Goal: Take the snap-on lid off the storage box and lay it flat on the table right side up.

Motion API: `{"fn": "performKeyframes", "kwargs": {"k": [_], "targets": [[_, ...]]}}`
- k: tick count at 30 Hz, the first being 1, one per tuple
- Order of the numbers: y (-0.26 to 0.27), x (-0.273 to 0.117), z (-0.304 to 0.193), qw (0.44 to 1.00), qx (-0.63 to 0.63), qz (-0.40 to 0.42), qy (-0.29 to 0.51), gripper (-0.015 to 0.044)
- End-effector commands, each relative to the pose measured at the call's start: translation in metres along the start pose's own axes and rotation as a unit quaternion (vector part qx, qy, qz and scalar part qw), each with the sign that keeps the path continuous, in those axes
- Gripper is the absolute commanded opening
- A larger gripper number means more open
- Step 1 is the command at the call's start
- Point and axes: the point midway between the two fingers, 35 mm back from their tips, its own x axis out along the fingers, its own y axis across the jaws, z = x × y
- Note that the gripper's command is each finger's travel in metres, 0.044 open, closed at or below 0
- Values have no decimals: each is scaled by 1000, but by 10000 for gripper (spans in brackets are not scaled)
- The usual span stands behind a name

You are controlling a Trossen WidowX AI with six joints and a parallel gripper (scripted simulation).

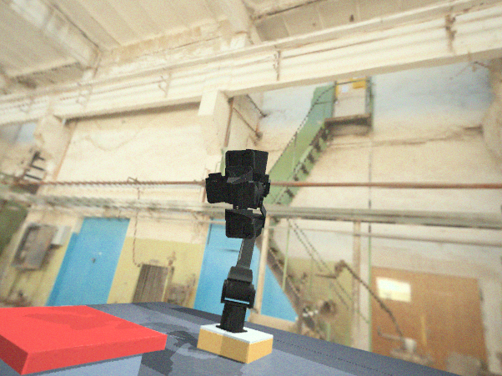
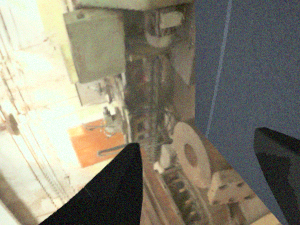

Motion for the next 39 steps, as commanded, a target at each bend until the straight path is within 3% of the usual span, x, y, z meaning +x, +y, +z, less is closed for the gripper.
{"fn": "performKeyframes", "kwargs": {"k": [1, 10, 20, 26, 39], "targets": [[-35, 15, 47, 996, 10, -55, -64, 235], [-107, 16, 133, 970, 61, -158, -174, 235], [-111, 16, 135, 969, 62, -160, -177, 235], [-170, 38, 140, 969, 62, -160, -177, 235], [-174, 48, 143, 969, 62, -160, -177, 235]]}}
